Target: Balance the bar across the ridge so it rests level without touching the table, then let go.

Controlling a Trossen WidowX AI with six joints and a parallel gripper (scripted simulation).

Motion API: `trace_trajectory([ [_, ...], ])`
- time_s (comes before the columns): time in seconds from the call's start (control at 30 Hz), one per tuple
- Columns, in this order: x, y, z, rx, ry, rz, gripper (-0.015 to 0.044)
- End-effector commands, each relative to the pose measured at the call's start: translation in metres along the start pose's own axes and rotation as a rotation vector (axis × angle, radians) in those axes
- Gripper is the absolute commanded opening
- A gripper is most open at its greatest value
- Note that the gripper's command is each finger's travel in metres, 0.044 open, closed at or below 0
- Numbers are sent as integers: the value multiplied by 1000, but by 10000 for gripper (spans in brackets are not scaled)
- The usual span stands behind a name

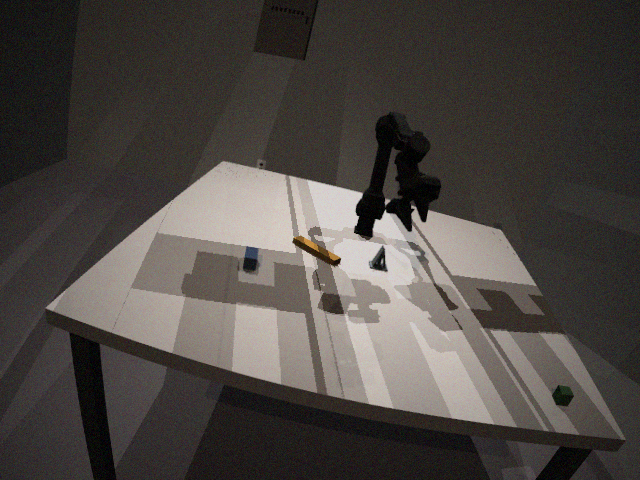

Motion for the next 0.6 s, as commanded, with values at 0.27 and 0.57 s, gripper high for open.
trace_trajectory([
  [0.27,50,-3,43,-202,-208,105,315],
  [0.57,83,4,80,-348,-374,175,315],
])
Point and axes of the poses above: the point midway between the two fingers, 35 mm back from their tips, its own y axis back along the fingers, its own z axis across the jaws, x = y × z, the point moved 8 cm from there along y, back along the fingers, and after that the axes turned 7 degrees about y, right-handed, at the moved point
